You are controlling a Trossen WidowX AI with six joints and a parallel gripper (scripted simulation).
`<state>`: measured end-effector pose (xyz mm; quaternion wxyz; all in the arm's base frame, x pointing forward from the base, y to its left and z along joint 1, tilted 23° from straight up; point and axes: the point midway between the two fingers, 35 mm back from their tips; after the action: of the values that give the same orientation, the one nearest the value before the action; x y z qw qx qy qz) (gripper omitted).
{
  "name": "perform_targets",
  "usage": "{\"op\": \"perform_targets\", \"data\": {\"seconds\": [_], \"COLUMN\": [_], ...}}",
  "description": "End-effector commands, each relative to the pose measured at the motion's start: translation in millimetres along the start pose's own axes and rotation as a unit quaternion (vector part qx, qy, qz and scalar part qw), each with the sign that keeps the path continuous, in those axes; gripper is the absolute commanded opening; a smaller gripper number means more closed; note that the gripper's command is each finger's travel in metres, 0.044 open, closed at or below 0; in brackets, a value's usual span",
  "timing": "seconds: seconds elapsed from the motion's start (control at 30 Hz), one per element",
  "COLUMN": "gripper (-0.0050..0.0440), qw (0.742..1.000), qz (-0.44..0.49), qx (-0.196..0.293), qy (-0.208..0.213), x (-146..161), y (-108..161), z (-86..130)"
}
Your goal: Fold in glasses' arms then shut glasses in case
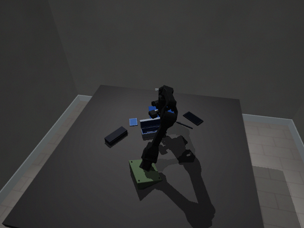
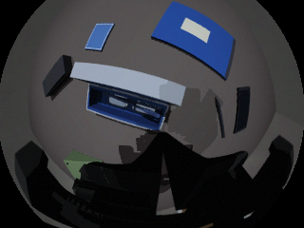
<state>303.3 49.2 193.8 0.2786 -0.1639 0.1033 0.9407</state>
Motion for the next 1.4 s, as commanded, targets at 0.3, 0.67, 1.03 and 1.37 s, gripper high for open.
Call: {"op": "perform_targets", "data": {"seconds": [0.3, 0.67, 1.03, 1.37], "gripper": [0.0000, 0.0000, 0.0000, 0.0000], "qw": [0.983, 0.943, 0.862, 0.784], "qz": [0.183, 0.334, 0.507, 0.621], "qx": [0.001, 0.002, 0.002, 0.003], "qy": [0.002, 0.002, 0.002, 0.002], "x": [7, 12, 19, 23], "y": [-1, -2, -5, -6], "z": [-1, -2, -3, -4]}}
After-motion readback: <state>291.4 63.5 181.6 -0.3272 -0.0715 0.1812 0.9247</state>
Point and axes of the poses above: the point midway between the two fingers, 35 mm back from their tips, its own z axis back along the fingers, its own x axis across the jaws, y = z × x, and after that the axes turned 9 degrees about z, right-handed
